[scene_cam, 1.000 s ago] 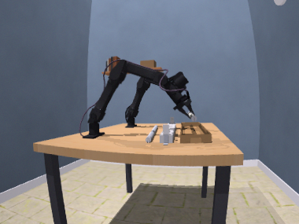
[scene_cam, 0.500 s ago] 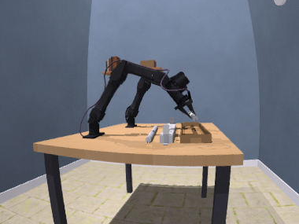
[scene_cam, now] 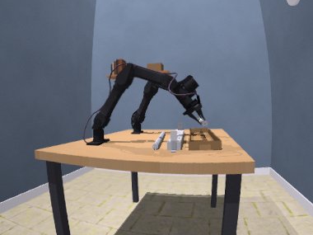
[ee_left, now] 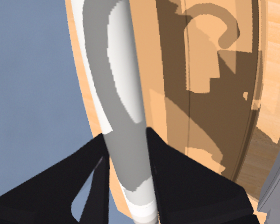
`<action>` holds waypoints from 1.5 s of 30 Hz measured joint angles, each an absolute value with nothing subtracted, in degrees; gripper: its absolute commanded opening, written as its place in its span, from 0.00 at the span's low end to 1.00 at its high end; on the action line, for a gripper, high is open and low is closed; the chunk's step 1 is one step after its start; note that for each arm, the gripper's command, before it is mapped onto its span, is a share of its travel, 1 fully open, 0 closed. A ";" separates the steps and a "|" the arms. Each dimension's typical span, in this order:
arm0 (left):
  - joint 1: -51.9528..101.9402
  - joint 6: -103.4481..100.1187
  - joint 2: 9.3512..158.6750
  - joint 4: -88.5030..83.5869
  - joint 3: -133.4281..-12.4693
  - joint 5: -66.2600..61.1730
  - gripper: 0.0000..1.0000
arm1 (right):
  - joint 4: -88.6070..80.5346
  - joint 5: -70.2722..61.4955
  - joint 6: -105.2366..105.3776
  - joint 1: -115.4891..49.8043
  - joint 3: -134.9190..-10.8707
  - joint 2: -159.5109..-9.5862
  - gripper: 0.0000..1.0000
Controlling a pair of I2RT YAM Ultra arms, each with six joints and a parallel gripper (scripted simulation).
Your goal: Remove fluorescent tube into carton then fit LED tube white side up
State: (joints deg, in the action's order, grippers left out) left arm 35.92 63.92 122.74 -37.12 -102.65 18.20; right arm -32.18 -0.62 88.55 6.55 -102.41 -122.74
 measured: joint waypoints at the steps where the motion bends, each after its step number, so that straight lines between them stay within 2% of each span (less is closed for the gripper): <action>1: 35.92 63.92 122.76 -37.10 -102.65 18.20 0.11 | -32.12 -0.62 88.55 6.55 -102.35 -122.69 0.11; 45: 36.01 64.01 123.81 -30.89 -97.43 18.15 0.11 | -25.65 -0.82 88.64 6.66 -96.86 -123.98 0.11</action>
State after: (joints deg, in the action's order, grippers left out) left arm 36.01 64.01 123.81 -30.89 -97.43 18.15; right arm -25.65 -0.82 88.64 6.66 -96.86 -123.98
